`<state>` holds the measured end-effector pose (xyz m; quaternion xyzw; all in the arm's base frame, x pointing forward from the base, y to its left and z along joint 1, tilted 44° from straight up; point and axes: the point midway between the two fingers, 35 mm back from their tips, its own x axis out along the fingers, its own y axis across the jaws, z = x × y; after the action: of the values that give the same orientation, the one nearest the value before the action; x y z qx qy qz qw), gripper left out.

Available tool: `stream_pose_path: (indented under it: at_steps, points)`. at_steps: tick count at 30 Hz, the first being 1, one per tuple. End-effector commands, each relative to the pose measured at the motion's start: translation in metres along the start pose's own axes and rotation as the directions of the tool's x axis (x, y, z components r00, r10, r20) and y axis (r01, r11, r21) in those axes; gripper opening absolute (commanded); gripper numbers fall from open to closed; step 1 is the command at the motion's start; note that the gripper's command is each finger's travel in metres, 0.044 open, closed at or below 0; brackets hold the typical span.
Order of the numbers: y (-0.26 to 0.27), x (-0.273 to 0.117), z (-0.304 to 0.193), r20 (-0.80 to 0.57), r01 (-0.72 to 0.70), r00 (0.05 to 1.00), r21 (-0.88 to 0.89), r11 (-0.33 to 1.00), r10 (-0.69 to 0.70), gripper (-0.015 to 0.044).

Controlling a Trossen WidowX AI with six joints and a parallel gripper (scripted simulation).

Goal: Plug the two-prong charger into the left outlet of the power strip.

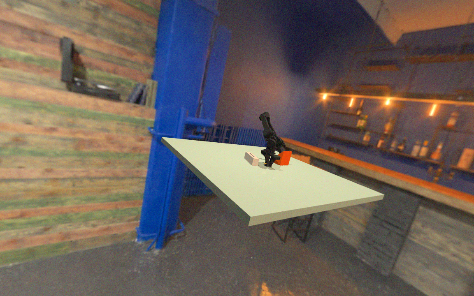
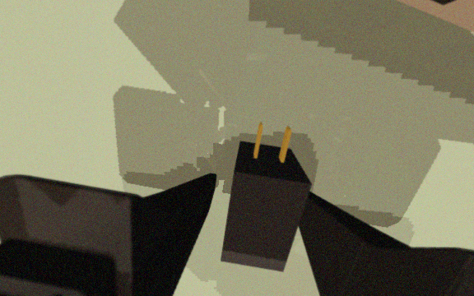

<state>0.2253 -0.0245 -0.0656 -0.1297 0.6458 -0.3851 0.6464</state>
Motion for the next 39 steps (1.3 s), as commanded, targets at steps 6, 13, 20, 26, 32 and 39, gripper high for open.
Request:
stream_pose_path:
  at_steps: [6,13,20,26,32,39]
  points:
    - [0.000,0.000,0.000,0.001,-0.001,1.000,0.001,1.000,0.001,0.0118]
    - [0.001,-0.011,0.000,-0.001,-0.001,1.000,-0.001,1.000,0.001,0.0000]
    - [0.002,-0.042,-0.005,-0.004,0.001,1.000,-0.006,1.000,-0.001,0.0000]
    - [0.001,-0.056,-0.009,-0.006,0.004,1.000,-0.007,1.000,-0.004,0.0000]
    - [-0.002,-0.048,-0.007,-0.005,0.000,1.000,0.023,1.000,0.000,0.0000]
    - [-0.009,-0.035,-0.003,-0.003,-0.005,1.000,0.074,0.997,0.006,0.0000]
